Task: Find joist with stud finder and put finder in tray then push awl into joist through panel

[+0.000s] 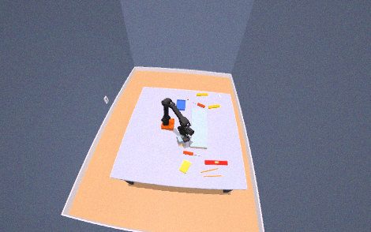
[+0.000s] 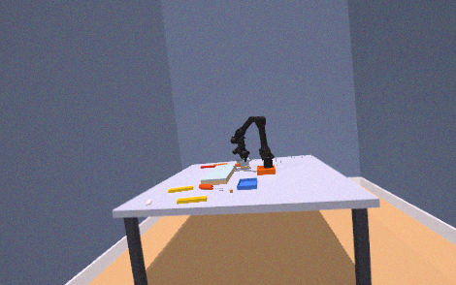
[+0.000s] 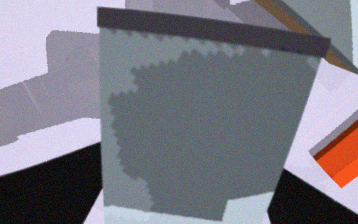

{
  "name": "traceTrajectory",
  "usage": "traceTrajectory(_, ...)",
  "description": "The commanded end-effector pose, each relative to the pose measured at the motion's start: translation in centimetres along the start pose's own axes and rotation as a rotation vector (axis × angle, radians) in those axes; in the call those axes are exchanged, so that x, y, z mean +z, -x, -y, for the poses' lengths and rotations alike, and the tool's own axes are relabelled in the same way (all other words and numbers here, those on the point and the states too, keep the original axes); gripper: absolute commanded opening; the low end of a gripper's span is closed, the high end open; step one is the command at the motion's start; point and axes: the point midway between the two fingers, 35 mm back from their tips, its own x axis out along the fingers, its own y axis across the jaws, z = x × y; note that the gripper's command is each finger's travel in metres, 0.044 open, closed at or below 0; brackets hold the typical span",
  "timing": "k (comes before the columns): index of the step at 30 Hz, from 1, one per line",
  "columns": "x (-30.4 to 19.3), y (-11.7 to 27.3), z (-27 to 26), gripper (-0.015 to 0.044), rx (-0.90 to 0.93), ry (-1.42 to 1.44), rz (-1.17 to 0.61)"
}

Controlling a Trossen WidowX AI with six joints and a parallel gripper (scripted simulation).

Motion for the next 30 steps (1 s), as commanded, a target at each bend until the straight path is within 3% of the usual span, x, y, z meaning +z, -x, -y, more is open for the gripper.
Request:
traceTrajectory(1, -0.02, 0.17, 0.00, 0.0000, -0.031, -0.003, -0.003)
traceTrajectory(30, 0.02, 0.04, -0.69, 0.0000, -0.176, -0.017, 0.001)
